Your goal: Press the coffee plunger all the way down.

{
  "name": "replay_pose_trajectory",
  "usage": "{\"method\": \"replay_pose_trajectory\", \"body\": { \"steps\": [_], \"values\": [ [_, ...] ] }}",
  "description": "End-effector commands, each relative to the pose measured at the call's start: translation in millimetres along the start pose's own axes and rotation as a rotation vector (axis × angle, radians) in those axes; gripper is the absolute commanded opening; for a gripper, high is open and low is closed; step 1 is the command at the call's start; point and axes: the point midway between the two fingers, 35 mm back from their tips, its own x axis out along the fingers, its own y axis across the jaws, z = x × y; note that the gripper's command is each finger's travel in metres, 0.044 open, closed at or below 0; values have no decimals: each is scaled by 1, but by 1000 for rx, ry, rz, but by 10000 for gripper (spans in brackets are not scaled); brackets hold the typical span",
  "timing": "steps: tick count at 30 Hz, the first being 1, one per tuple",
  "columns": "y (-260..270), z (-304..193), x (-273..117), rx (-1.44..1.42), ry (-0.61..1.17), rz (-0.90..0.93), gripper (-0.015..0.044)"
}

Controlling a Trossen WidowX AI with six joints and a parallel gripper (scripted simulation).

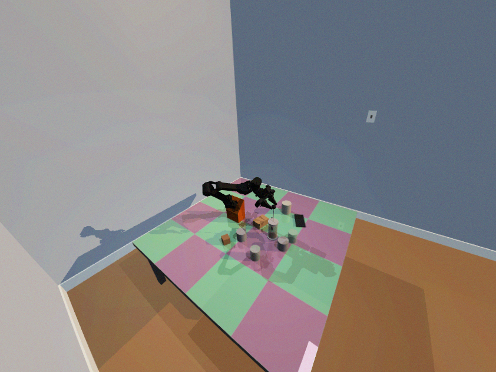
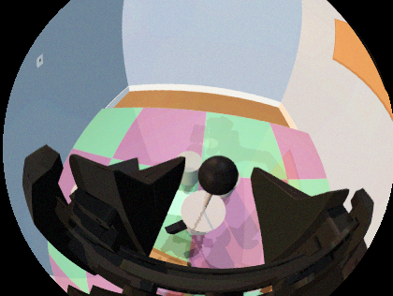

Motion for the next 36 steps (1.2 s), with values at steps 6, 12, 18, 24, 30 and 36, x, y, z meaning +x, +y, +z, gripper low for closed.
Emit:
{"method": "replay_pose_trajectory", "body": {
  "steps": [6, 12, 18, 24, 30, 36],
  "values": [
    [1, 0, 0, -3, -1, 4, 126],
    [1, 0, 0, -3, -1, 4, 126],
    [1, -4, 4, -3, 0, 5, 126],
    [3, -11, 11, -2, 1, 6, 126],
    [4, -19, 17, -2, 2, 7, 126],
    [5, -27, 24, -1, 3, 8, 126]
  ]
}}
